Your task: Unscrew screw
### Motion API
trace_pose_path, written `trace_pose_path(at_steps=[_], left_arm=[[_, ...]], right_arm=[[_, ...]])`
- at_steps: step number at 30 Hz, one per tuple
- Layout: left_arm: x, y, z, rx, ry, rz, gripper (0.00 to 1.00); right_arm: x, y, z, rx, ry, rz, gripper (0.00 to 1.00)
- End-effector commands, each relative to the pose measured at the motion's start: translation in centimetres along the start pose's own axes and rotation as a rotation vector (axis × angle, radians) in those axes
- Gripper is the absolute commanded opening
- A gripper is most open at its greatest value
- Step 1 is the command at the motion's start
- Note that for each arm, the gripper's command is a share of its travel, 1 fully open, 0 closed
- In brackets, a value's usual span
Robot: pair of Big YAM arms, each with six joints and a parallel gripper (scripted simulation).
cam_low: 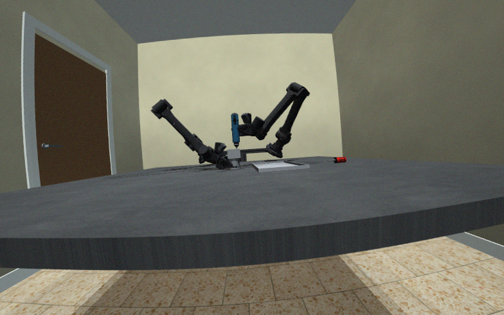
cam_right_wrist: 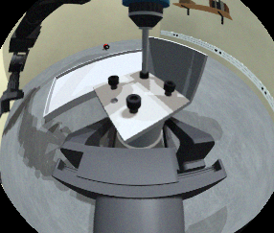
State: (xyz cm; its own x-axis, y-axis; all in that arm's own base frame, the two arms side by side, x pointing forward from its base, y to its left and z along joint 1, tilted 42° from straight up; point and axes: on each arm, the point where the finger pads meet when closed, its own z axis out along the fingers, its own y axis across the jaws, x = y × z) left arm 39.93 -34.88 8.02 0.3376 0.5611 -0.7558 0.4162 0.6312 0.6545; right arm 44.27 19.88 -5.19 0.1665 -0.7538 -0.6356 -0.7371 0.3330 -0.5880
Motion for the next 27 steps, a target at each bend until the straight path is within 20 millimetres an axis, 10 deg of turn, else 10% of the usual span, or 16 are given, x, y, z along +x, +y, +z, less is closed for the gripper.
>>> trace_pose_path(at_steps=[1,27], left_arm=[[0.77,0.66,0.08,-0.017,0.000,0.003,0.42],[0.73,0.75,0.46,-0.024,-0.005,0.011,0.42]], right_arm=[[-0.48,-0.30,0.07,0.009,-0.011,-0.003,0.59],[-0.48,-0.30,0.07,0.009,-0.011,-0.003,0.59]])
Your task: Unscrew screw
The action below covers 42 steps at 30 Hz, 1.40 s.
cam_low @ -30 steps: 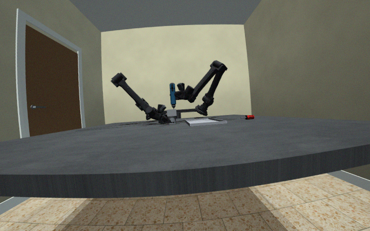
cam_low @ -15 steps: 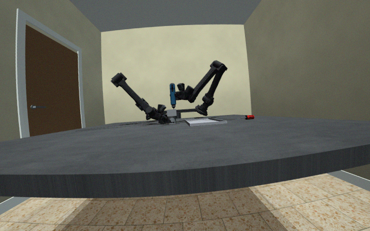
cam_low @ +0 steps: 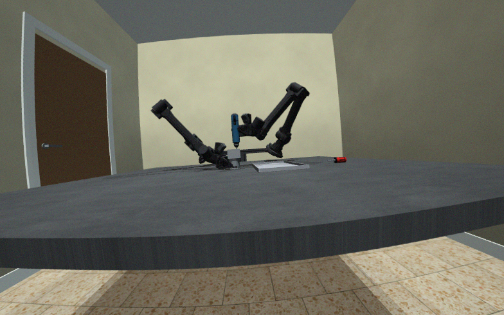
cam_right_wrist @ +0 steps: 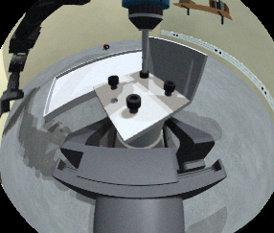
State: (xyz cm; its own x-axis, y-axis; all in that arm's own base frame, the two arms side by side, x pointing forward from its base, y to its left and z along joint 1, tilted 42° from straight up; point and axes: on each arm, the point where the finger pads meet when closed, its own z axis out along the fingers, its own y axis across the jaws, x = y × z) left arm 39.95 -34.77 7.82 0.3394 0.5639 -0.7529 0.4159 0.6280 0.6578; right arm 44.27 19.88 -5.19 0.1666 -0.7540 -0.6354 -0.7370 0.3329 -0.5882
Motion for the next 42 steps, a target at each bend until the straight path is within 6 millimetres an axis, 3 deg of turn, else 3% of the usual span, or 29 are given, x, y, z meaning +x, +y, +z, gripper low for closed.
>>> trace_pose_path(at_steps=[1,42], left_arm=[[0.53,0.80,0.51,-0.026,-0.005,0.006,0.42],[-0.16,0.87,0.79,-0.029,-0.013,0.012,0.42]], right_arm=[[-0.48,-0.30,0.07,0.009,-0.011,-0.003,0.59],[-0.48,-0.30,0.07,0.009,-0.011,-0.003,0.59]])
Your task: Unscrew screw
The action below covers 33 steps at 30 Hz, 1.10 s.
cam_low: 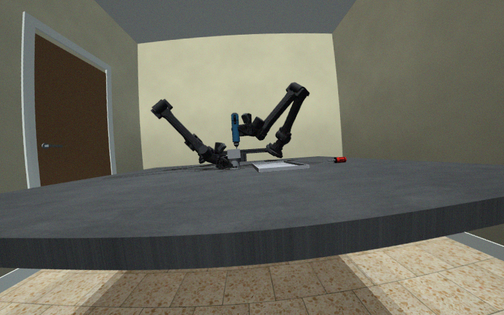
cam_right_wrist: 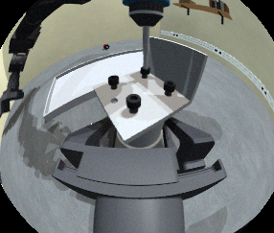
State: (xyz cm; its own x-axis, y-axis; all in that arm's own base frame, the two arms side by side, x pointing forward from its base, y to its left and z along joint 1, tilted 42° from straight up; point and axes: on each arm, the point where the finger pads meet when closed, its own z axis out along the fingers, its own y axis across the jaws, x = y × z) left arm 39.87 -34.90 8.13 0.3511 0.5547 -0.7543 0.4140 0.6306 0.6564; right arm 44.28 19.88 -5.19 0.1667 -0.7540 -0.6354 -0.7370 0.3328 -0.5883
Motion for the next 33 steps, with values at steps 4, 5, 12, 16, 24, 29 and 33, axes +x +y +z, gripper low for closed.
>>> trace_pose_path(at_steps=[4,5,12,16,24,29,33], left_arm=[[-0.2,0.8,1.0,-0.024,-0.001,0.014,0.42],[-0.6,0.4,0.6,-0.016,-0.013,0.002,0.42],[-0.6,0.4,0.6,-0.016,-0.013,0.002,0.42],[-0.9,0.7,1.0,-0.022,-0.012,0.013,0.42],[-2.8,0.2,1.1,-0.016,-0.035,0.009,0.42],[-3.4,0.4,1.1,-0.022,-0.048,0.005,0.42],[-3.3,0.3,1.1,-0.020,-0.042,0.007,0.42]], right_arm=[[-0.5,-0.3,0.1,0.009,-0.011,-0.003,0.59],[-0.5,-0.3,0.1,0.009,-0.011,-0.003,0.59],[-0.5,-0.3,0.1,0.009,-0.011,-0.003,0.59],[-0.5,-0.3,0.1,0.009,-0.011,-0.003,0.59],[-0.5,-0.3,0.1,0.009,-0.011,-0.003,0.59],[-0.5,-0.3,0.1,0.009,-0.011,-0.003,0.59],[-0.5,-0.3,0.1,0.009,-0.011,-0.003,0.59]])
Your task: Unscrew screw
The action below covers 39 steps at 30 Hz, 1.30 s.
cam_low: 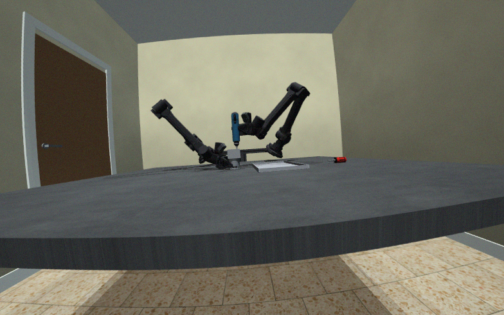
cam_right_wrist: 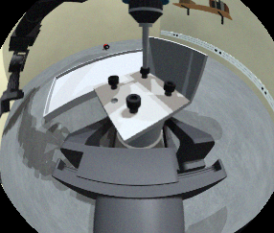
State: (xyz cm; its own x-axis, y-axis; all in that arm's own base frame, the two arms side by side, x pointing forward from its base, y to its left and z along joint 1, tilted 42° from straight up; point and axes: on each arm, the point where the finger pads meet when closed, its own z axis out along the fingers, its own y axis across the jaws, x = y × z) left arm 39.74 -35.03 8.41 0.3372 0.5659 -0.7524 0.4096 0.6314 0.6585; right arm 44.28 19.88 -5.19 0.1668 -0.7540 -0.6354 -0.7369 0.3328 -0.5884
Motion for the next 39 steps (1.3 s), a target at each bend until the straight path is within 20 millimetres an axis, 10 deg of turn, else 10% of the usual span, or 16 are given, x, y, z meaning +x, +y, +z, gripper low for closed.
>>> trace_pose_path(at_steps=[1,39], left_arm=[[-2.9,0.2,1.1,-0.012,-0.055,0.006,0.42],[-4.4,0.2,1.2,-0.015,-0.078,0.005,0.42]], right_arm=[[-0.5,-0.3,0.1,0.009,-0.011,-0.003,0.59],[-0.5,-0.3,0.1,0.009,-0.011,-0.003,0.59]])
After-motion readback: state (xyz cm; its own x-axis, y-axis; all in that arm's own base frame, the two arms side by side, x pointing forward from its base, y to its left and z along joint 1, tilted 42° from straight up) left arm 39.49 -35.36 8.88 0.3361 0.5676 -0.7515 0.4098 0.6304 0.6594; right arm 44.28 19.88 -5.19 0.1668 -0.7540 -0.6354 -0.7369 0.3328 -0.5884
